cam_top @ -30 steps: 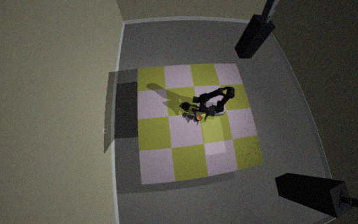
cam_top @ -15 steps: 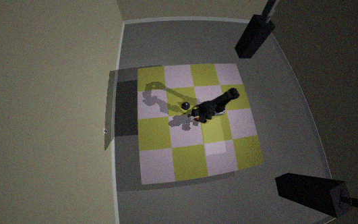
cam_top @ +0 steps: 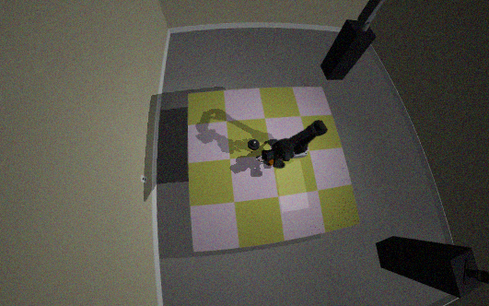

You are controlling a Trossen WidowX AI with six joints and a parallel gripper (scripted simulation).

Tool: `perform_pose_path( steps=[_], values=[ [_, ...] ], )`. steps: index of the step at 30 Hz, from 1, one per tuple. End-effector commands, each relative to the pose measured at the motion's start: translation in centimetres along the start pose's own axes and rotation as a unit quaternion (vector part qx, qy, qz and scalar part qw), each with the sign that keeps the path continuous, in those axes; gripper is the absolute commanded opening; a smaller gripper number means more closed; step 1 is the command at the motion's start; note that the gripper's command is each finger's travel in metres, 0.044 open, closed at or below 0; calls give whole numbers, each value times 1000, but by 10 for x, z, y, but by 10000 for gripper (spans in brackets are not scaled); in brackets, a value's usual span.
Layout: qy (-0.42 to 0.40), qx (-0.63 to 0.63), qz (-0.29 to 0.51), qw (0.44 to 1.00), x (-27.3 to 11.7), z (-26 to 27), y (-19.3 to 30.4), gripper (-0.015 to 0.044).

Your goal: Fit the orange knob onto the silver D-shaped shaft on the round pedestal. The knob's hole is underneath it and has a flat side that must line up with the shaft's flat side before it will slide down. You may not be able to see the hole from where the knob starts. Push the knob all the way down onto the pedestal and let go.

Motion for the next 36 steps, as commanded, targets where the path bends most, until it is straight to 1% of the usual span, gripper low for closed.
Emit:
perform_pose_path(
  steps=[1,5,8,9,13,16,36],
  values=[
    [1,-36,2,999,0,-1,1,440],
    [1,-36,2,999,3,-1,1,440],
    [1,-36,2,999,32,-1,1,440],
    [1,-36,2,999,34,-1,1,440],
    [1,-36,2,999,36,-1,1,440],
    [0,-36,2,999,48,0,0,440],
    [0,-36,2,999,76,-2,0,440]
  ],
)
Point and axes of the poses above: the point midway between the two fingers, 35 mm back from their tips, its own x axis out along the fingers, its own z axis across the jaws, y = z × x, the point moved 5 cm from there along -x, back along the fingers, and after that the axes turned 7 degrees about -x, right-handed, at the moved point
